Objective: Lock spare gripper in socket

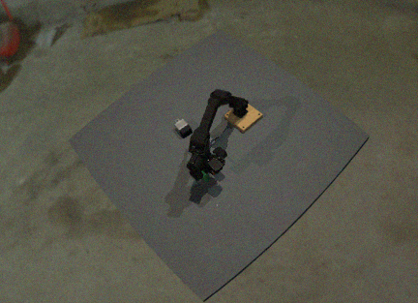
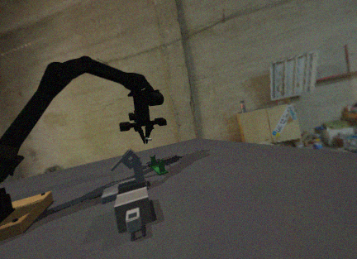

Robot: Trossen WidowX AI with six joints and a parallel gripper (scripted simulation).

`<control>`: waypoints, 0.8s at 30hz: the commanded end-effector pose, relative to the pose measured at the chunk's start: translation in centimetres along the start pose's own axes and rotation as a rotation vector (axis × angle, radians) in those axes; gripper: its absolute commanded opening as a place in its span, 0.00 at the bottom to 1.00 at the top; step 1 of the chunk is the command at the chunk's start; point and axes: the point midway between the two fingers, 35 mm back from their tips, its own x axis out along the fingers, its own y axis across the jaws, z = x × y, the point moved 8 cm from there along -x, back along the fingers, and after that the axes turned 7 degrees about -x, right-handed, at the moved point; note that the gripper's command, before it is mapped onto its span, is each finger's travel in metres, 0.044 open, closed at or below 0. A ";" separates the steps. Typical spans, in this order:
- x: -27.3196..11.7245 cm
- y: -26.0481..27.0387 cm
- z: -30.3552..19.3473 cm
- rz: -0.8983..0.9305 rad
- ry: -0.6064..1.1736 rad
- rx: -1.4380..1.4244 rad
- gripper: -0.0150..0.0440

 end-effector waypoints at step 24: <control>2.7 -1.2 -0.2 0.002 0.001 -0.014 0.25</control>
